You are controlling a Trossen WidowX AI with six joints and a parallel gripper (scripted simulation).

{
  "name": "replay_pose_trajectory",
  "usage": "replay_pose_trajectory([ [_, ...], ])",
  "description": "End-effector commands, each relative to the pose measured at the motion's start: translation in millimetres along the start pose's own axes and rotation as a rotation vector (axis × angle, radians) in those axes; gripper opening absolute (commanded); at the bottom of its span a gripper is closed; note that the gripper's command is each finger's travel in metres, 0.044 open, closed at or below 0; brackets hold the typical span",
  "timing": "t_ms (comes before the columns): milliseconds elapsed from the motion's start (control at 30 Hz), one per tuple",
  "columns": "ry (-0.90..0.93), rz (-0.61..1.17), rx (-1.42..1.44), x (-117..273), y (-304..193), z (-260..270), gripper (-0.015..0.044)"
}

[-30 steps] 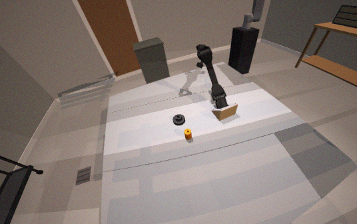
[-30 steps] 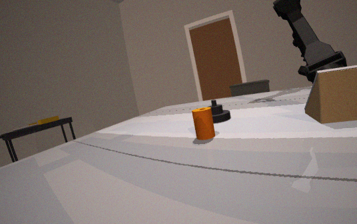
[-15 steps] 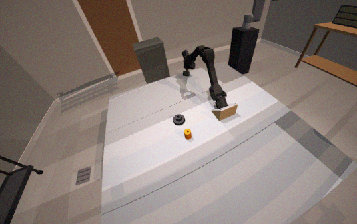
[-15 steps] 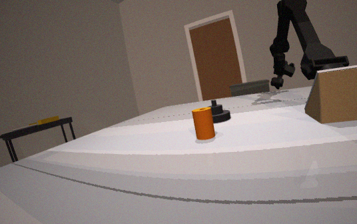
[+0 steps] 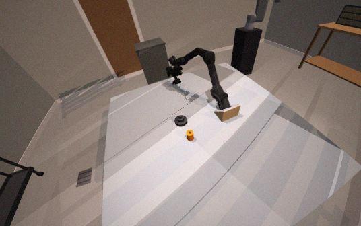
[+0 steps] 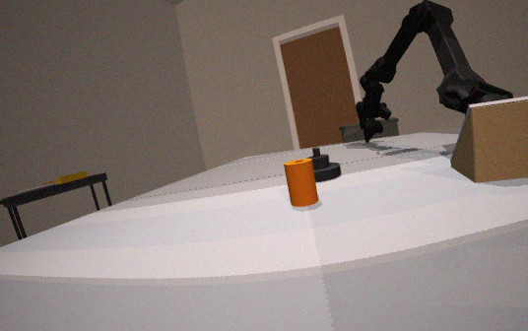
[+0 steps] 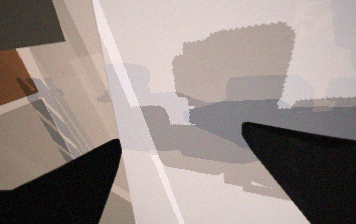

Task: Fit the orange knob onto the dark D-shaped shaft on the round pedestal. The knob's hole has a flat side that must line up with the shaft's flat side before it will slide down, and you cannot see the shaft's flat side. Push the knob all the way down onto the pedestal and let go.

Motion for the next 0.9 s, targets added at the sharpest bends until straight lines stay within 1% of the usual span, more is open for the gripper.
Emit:
replay_pose_trajectory([
  [0, -0.050, 0.125, 0.112, -7.0, -55.7, -6.7, 0.0440],
  [233, -0.146, 0.344, 0.321, -1.3, -157.9, -32.9, 0.0440],
  [367, -0.204, 0.467, 0.492, 16.4, -219.3, -58.5, 0.0440],
  [467, -0.238, 0.555, 0.634, 36.3, -262.1, -80.0, 0.0440],
  [600, -0.279, 0.650, 0.821, 62.1, -305.0, -108.4, 0.0440],
  [733, -0.319, 0.761, 1.085, 100.6, -349.8, -147.9, 0.0440],
  [867, -0.337, 0.855, 1.367, 144.2, -382.8, -188.3, 0.0440],
])
Point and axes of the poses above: the point midway between the two fingers, 35 mm back from their tips, its own x axis back along the fingers, its own z axis across the jaws, y = z × x, the point moved 3 cm from there along x, back along the fingers, and after that the axes turned 15 degrees about x, right-handed, at the moved point
